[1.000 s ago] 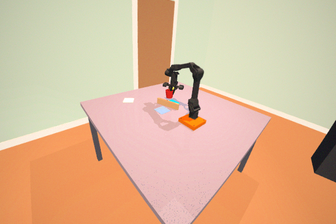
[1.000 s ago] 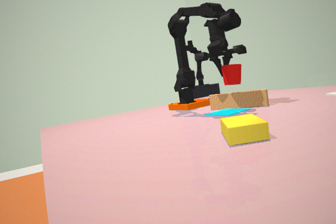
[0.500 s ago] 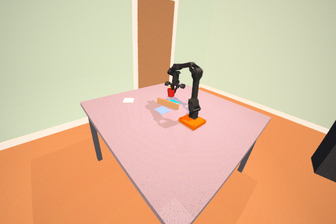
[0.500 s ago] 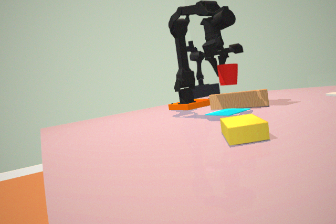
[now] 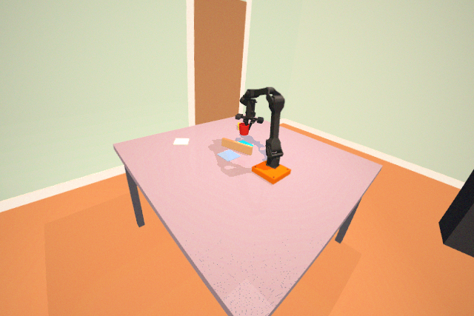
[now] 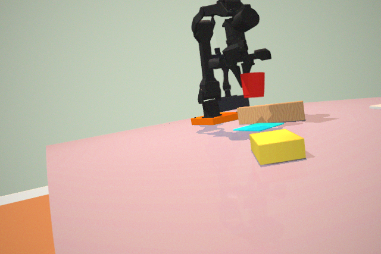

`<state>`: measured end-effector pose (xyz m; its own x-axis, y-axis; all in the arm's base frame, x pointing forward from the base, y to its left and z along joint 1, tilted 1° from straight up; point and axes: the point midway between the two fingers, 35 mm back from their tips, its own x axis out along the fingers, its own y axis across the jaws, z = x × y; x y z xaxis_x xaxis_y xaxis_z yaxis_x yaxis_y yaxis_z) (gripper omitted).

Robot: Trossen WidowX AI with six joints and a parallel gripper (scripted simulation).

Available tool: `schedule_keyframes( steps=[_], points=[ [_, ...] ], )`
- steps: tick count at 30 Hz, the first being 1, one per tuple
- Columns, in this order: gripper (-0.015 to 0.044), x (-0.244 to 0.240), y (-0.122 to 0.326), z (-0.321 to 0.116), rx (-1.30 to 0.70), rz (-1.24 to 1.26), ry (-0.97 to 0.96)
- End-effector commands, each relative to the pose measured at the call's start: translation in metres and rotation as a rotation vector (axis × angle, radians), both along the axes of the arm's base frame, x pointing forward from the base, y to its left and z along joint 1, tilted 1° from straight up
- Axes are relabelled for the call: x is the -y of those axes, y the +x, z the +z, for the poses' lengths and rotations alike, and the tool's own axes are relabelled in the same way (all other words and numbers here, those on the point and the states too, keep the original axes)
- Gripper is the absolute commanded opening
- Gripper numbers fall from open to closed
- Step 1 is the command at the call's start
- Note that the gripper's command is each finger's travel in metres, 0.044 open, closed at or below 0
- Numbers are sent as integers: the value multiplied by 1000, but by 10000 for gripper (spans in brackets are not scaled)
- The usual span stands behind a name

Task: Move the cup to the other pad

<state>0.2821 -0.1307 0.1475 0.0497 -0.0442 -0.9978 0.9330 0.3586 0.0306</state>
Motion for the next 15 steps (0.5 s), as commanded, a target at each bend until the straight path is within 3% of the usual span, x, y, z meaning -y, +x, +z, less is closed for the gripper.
schedule_keyframes(
  steps=[1, 15],
  points=[
    [0, 7, 2, -2, -5, 3, 7],
    [0, 8, 3, -16, -5, 3, 7]
  ],
)
